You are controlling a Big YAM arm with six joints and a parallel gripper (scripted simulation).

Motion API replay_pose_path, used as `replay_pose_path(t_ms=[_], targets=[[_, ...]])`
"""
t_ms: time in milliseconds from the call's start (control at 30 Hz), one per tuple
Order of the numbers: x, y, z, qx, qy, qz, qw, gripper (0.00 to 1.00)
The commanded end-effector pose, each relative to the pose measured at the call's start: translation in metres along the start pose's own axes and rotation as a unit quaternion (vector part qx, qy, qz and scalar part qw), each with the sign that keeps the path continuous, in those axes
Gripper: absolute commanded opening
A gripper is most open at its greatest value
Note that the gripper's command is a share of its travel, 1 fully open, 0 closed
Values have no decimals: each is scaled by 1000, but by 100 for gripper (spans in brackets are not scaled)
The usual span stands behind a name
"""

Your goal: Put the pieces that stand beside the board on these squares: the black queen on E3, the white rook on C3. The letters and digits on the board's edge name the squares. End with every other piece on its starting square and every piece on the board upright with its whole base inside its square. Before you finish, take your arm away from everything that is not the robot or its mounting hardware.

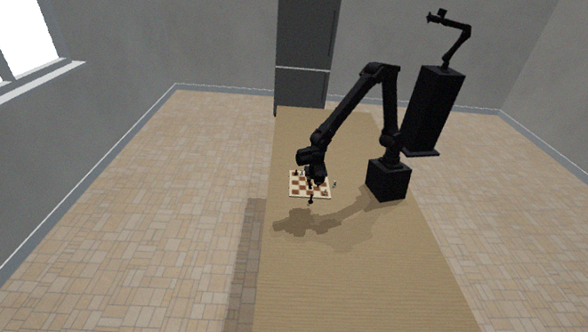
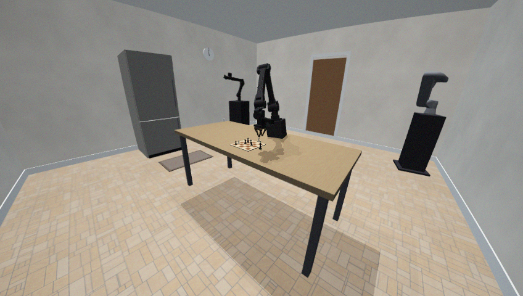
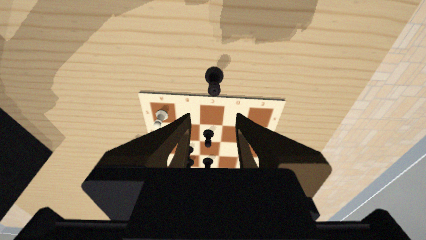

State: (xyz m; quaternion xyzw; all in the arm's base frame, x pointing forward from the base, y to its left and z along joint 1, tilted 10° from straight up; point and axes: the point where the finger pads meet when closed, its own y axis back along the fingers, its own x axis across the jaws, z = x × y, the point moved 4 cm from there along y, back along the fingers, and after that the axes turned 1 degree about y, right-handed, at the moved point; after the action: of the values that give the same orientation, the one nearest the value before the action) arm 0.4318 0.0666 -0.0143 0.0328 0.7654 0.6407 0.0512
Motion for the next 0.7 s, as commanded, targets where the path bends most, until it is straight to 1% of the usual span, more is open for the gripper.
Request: replay_pose_path(t_ms=[0, 33, 67, 133, 200, 467, 600, 633, 667], targets=[[-2, -5, -3, -3, 3, -3, 1000, 40], [-2, -5, -3, -3, 3, -3, 1000, 40], [-6, 6, 1, -7, 6, -17, 1000, 40], [-2, -9, 0, -3, 6, -3, 1000, 40], [-2, -13, -2, -3, 4, -3, 1000, 40], [-3, -26, -2, -3, 4, -4, 1000, 40], [-5, -27, -3, -3, 2, -6, 1000, 40], [-13, -14, 1, -9, 3, -24, 1000, 40], [-9, -24, 1, -6, 5, -14, 1000, 40]])
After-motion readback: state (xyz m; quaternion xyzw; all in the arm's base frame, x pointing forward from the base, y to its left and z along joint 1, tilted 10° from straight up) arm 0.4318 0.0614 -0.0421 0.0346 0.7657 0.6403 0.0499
